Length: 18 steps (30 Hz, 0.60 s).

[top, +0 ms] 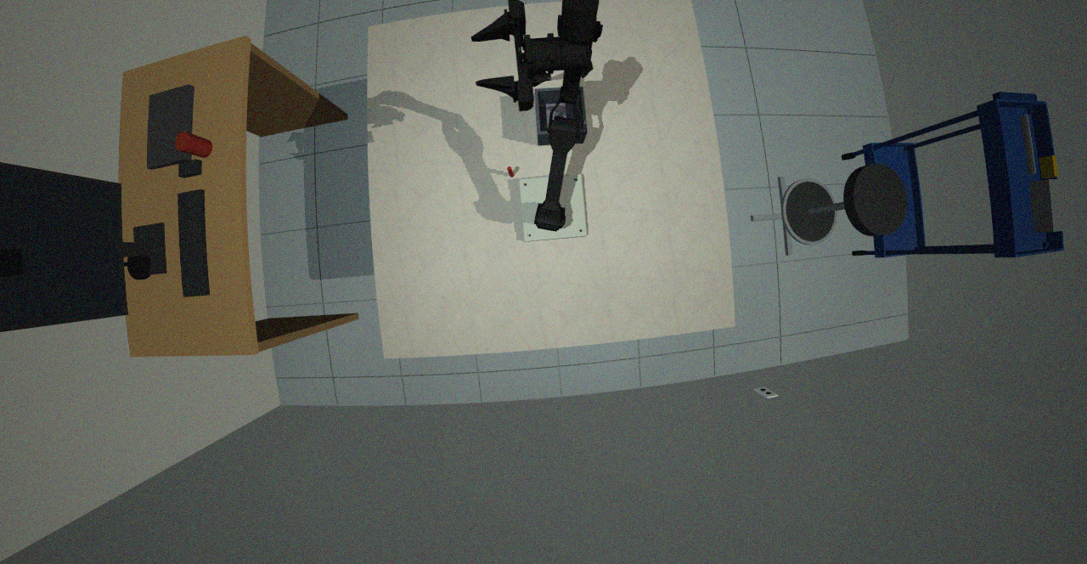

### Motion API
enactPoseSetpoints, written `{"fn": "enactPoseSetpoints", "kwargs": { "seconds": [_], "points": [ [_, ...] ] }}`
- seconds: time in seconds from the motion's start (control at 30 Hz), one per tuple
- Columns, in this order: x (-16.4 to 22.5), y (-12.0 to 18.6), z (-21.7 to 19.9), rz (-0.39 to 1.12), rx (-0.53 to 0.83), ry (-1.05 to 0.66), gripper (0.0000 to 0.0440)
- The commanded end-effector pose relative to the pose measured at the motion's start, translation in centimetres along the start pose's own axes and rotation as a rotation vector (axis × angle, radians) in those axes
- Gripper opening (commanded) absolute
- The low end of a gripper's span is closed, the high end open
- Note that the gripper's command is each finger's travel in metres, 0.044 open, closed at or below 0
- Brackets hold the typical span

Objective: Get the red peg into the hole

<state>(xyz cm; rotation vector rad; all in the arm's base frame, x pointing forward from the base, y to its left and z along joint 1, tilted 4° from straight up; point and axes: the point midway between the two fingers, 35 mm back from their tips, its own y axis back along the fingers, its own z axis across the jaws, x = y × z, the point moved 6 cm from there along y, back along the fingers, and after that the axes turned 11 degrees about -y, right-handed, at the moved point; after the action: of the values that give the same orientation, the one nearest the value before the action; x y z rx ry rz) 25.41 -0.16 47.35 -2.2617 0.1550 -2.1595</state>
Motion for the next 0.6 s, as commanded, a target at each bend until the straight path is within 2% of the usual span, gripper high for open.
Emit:
{"fn": "enactPoseSetpoints", "kwargs": {
  "seconds": [0.0, 0.03, 0.3, 0.57],
  "points": [
    [0.1, 0.3, -0.2, 0.002, -0.008, 0.028, 0.0424],
    [0.2, 0.7, -0.6, 0.003, -0.015, 0.058, 0.044],
    [1.4, 3.3, -4.6, -0.024, -0.094, 0.323, 0.044],
    [1.9, 4.0, -9.4, -0.108, -0.169, 0.574, 0.044]
  ]
}}
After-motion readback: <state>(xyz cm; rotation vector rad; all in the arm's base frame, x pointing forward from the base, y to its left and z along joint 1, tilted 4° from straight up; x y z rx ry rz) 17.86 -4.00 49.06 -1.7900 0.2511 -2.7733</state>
